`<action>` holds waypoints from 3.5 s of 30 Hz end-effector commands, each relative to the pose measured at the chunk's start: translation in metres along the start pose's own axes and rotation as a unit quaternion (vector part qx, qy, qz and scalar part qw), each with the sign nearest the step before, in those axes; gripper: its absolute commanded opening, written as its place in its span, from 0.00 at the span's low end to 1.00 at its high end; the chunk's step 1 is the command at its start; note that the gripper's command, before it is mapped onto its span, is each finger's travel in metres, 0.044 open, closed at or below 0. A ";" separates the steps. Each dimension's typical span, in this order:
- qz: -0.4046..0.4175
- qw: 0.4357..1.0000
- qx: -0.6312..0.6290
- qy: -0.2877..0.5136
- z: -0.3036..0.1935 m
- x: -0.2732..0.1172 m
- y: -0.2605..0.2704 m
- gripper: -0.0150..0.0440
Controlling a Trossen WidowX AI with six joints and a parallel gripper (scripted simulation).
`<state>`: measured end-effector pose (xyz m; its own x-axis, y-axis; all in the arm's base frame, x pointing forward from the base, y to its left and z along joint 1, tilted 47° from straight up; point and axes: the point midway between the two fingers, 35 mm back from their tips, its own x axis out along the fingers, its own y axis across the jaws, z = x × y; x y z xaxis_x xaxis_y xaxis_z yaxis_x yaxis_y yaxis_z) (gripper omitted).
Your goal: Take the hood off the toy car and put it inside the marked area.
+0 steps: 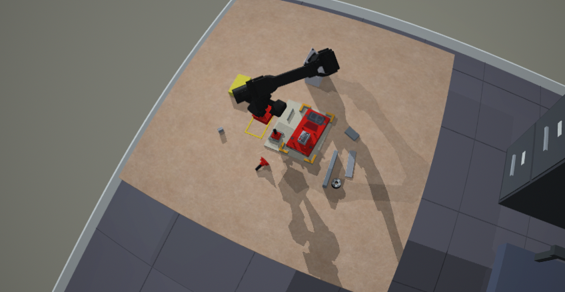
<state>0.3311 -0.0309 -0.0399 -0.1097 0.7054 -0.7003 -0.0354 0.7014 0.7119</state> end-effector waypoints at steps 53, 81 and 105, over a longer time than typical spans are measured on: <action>0.004 1.000 -0.005 0.002 -0.011 0.026 -0.042 0.25; 0.004 1.000 -0.005 0.002 -0.011 0.043 -0.042 0.25; 0.004 1.000 -0.005 0.002 -0.011 0.057 -0.041 0.25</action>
<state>0.3156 -0.0226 -0.1070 -0.1166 0.7074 -0.6971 -0.0494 0.6969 0.7154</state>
